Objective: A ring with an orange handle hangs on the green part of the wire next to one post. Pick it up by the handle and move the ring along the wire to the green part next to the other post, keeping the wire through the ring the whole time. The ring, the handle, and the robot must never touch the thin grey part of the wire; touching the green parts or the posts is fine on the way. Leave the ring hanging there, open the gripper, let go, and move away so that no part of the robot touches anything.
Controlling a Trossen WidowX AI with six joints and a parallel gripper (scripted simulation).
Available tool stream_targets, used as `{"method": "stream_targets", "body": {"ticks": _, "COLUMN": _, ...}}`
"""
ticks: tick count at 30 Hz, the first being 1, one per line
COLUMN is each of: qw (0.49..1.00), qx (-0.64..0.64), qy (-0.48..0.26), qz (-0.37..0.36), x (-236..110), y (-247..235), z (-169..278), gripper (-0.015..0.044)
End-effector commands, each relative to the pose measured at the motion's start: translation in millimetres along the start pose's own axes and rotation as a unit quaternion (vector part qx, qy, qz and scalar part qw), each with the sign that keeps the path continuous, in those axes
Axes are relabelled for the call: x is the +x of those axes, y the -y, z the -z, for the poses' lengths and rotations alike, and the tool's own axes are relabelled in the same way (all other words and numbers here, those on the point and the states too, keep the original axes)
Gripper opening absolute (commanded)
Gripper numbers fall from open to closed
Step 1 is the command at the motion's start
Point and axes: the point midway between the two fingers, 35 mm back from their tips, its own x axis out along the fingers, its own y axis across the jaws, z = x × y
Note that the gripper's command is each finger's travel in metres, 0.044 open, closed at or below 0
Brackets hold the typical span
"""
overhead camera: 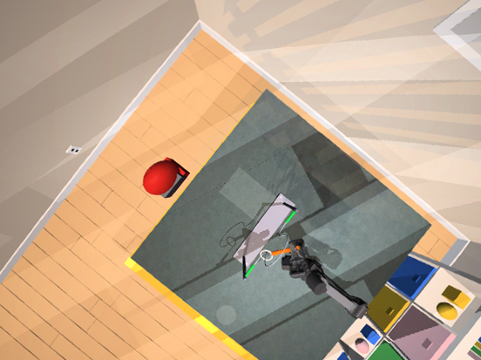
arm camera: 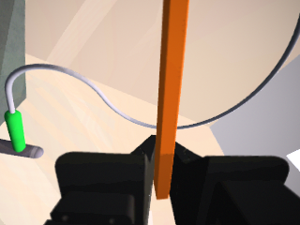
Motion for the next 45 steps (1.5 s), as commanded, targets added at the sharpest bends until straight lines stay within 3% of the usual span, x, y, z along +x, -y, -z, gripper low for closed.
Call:
{"method": "stream_targets", "body": {"ticks": 1, "qw": 0.999, "qx": 0.029, "qy": -0.025, "qz": -0.015, "x": -8.7, "y": -10.9, "z": 0.6, "gripper": -0.015}}
{"method": "stream_targets", "body": {"ticks": 23, "qw": 0.959, "qx": 0.238, "qy": -0.053, "qz": -0.144, "x": -29.1, "y": -80.5, "z": -19.2, "gripper": -0.015}}
{"method": "stream_targets", "body": {"ticks": 45, "qw": 0.846, "qx": 0.453, "qy": -0.07, "qz": -0.272, "x": -63.5, "y": -130.8, "z": -71.4, "gripper": -0.015}}
